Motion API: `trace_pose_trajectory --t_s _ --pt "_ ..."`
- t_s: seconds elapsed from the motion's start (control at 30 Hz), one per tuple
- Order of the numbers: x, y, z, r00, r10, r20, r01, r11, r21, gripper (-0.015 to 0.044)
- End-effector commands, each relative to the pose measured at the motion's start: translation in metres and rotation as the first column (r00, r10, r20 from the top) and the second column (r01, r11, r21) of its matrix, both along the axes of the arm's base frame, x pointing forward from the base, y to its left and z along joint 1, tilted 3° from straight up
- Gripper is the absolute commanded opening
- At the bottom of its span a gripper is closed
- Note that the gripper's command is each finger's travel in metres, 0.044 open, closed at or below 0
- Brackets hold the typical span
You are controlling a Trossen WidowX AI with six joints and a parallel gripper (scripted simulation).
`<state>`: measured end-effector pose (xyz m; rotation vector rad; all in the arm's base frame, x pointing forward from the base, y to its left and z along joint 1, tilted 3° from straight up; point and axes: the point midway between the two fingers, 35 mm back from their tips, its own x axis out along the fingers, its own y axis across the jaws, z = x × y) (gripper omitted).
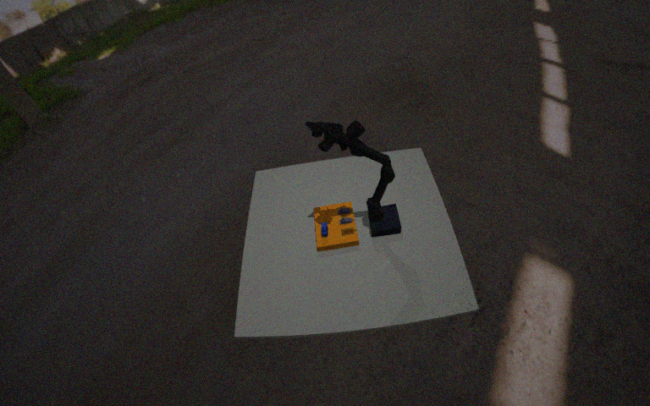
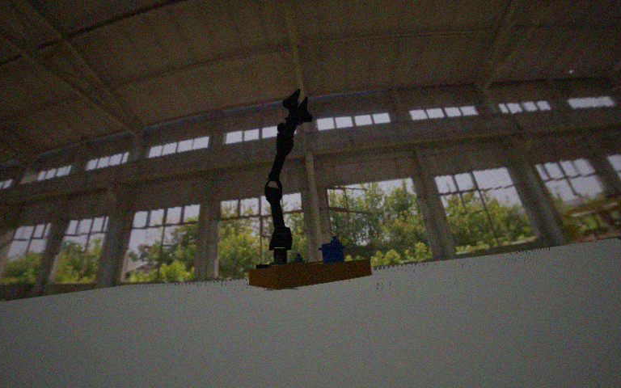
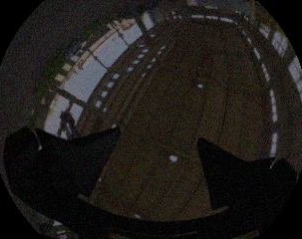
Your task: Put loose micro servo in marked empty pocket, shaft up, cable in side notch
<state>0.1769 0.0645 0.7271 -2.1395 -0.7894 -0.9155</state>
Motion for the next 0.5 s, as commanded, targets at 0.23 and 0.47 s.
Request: trace_pose_trajectory --t_s 0.23,0.47 --pt "0.081 0.023 -0.062 0.945 0.088 -0.315 -0.079 0.996 0.04 0.044" --pt "0.126 0.037 -0.112 0.846 0.14 -0.514 -0.11 0.99 0.088 0.044"
